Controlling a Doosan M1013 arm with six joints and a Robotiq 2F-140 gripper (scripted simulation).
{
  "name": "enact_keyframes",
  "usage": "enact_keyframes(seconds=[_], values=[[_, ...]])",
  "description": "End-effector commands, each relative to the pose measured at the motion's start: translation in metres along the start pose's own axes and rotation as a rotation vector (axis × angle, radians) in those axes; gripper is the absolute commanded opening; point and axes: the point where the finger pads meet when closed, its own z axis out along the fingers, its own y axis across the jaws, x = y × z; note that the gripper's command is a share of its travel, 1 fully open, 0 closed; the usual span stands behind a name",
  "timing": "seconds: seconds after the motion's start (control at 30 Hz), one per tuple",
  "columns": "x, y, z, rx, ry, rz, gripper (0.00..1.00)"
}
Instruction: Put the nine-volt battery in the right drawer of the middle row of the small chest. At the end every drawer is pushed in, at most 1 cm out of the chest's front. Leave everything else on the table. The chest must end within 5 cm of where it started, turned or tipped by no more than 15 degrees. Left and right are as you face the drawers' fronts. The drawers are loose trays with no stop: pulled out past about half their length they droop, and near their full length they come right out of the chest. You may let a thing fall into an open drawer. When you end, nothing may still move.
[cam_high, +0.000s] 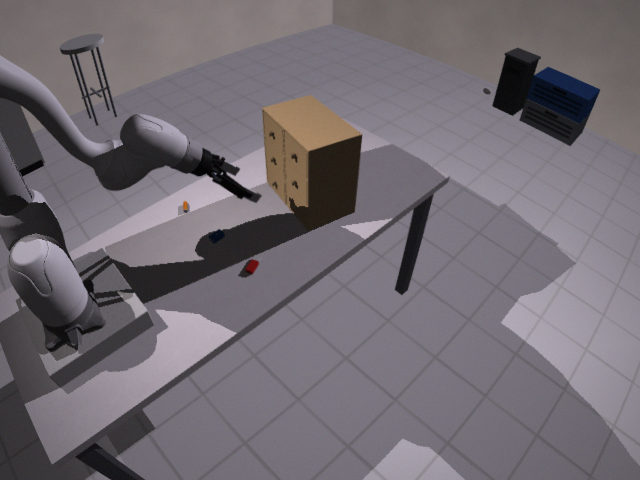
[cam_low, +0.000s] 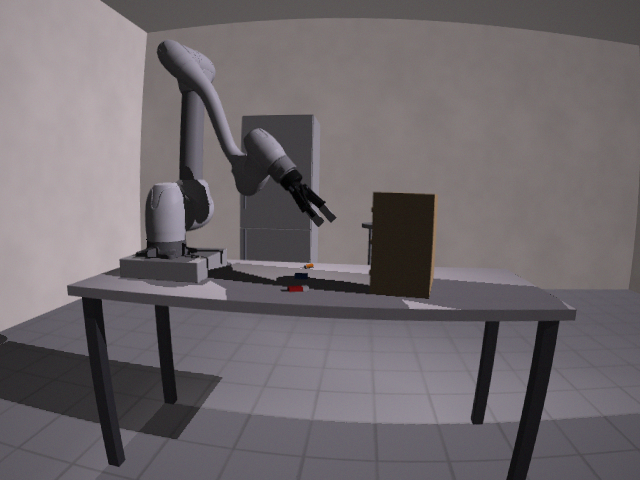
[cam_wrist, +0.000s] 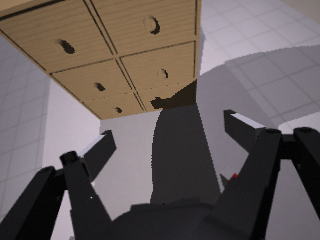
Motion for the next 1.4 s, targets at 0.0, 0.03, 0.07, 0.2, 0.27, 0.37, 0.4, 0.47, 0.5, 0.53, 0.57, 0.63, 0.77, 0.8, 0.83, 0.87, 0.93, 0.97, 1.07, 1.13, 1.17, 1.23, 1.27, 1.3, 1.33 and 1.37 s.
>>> enact_keyframes(seconds=[0.0, 0.03, 0.07, 0.2, 0.27, 0.37, 0.4, 0.47, 0.5, 0.53, 0.57, 0.63, 0.77, 0.8, 0.83, 0.87, 0.93, 0.97, 1.07, 1.13, 1.17, 1.23, 1.27, 1.3, 1.33, 1.37], values=[[0.0, 0.0, 0.001, -0.035, 0.053, 0.001, 1.0], [0.0, -0.001, 0.001, -0.034, 0.056, 0.001, 1.0], [0.0, -0.001, 0.002, -0.033, 0.06, 0.001, 1.0], [0.0, -0.002, 0.003, -0.029, 0.076, 0.001, 1.0], [0.0, -0.001, 0.005, -0.033, 0.087, 0.001, 1.0], [0.0, -0.001, 0.007, -0.032, 0.106, 0.001, 1.0], [0.0, -0.002, 0.008, -0.03, 0.112, 0.001, 1.0], [0.0, -0.002, 0.009, -0.029, 0.128, 0.0, 1.0], [0.0, -0.002, 0.011, -0.03, 0.139, 0.0, 1.0], [0.0, -0.002, 0.011, -0.03, 0.139, 0.0, 1.0], [0.0, -0.002, 0.011, -0.03, 0.139, 0.0, 1.0], [0.001, -0.002, 0.013, -0.028, 0.161, 0.0, 1.0], [0.001, -0.002, 0.021, -0.028, 0.229, -0.001, 1.0], [0.001, -0.002, 0.023, -0.028, 0.245, -0.001, 1.0], [0.001, -0.002, 0.025, -0.027, 0.261, -0.001, 1.0], [0.001, -0.002, 0.027, -0.027, 0.273, -0.002, 1.0], [0.001, -0.002, 0.03, -0.019, 0.271, -0.002, 1.0], [0.001, -0.002, 0.031, -0.015, 0.271, -0.003, 1.0], [0.001, -0.002, 0.036, -0.006, 0.271, -0.003, 1.0], [0.001, -0.002, 0.036, -0.006, 0.271, -0.003, 1.0], [0.001, -0.002, 0.037, 0.0, 0.272, -0.004, 1.0], [0.002, -0.002, 0.039, 0.004, 0.274, -0.004, 1.0], [0.002, -0.002, 0.04, 0.007, 0.277, -0.004, 1.0], [0.002, -0.002, 0.041, 0.01, 0.279, -0.004, 1.0], [0.002, -0.002, 0.042, 0.013, 0.282, -0.004, 1.0], [0.002, -0.002, 0.042, 0.016, 0.286, -0.004, 1.0]])
